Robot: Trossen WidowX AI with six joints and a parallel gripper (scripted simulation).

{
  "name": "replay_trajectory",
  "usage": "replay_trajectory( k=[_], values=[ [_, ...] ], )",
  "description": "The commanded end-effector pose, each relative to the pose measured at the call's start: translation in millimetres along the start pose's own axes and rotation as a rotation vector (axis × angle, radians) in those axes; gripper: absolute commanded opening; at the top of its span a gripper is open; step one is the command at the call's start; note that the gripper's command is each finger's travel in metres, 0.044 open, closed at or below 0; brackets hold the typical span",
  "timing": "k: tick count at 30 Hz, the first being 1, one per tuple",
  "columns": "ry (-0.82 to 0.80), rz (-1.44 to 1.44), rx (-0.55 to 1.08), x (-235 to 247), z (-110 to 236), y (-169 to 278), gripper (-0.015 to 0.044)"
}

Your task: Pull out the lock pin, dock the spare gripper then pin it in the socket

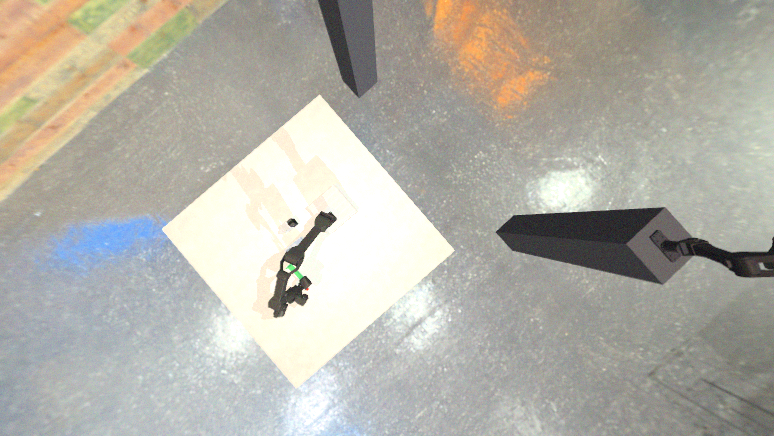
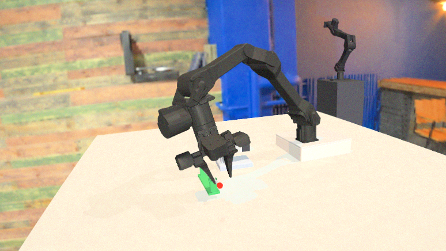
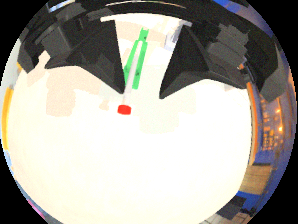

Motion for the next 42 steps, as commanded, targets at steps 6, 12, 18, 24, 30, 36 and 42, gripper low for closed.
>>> replay_trajectory(
  k=[6,12,18,24,30,36,42],
  values=[
    [-0.011,-0.002,0.008,6,20,0,0.02],
    [-0.023,-0.003,0.017,11,33,0,0.02],
    [-0.033,-0.005,0.025,12,34,1,0.0252],
    [0.025,0.015,-0.001,12,51,14,0.0252],
    [0.214,0.07,-0.058,18,101,55,0.018],
    [0.213,0.07,-0.06,11,82,56,0.018],
    [0.211,0.071,-0.063,0,33,62,0.018]
  ],
)
Point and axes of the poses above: the point midway between the two fingers, 35 mm back from their tips, its own z axis back along the fingers, its own x axis across the jaws, y = z × x, the point moved 8 cm from there along z, back along the fingers, and after that the axes turned 14 degrees about -z, right-handed, at the moved point
